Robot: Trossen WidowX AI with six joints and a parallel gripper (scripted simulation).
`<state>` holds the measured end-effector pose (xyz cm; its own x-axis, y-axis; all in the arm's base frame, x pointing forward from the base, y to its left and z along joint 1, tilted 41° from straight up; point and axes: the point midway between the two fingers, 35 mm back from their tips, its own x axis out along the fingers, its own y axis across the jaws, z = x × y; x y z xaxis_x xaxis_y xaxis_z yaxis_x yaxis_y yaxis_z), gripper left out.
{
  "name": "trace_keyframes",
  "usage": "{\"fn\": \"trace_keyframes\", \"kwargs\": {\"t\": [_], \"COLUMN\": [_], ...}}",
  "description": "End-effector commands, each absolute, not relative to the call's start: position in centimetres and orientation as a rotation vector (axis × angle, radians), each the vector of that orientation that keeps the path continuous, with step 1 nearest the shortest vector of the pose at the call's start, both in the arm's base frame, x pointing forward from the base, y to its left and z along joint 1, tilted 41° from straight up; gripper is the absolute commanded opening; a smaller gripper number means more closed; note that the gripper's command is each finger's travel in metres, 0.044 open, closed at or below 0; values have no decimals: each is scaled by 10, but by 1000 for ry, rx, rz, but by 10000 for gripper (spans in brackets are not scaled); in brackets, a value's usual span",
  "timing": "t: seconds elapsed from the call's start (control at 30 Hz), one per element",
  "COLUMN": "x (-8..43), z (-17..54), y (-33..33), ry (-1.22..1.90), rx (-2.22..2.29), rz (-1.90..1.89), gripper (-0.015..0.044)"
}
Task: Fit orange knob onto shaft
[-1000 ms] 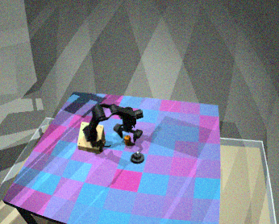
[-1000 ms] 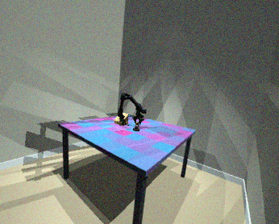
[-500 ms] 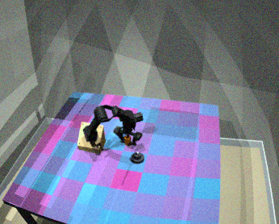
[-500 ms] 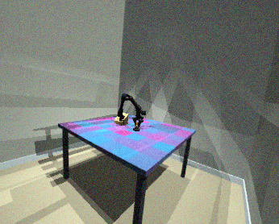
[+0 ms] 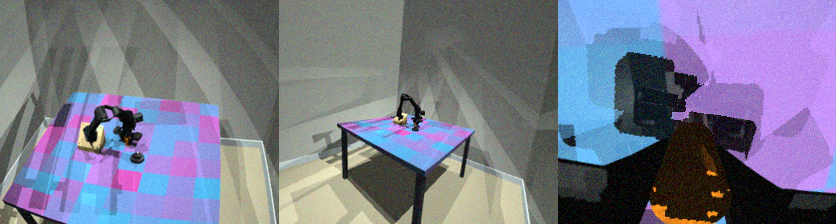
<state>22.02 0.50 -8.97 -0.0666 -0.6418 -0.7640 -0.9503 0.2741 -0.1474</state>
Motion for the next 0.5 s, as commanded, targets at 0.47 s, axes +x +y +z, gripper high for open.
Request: {"fn": "trace_keyframes", "kwargs": {"t": [0.47], "x": [239], "z": [-46], "y": [56], "ry": [1755], "rx": [-1452], "rz": [515], "gripper": [0]}}
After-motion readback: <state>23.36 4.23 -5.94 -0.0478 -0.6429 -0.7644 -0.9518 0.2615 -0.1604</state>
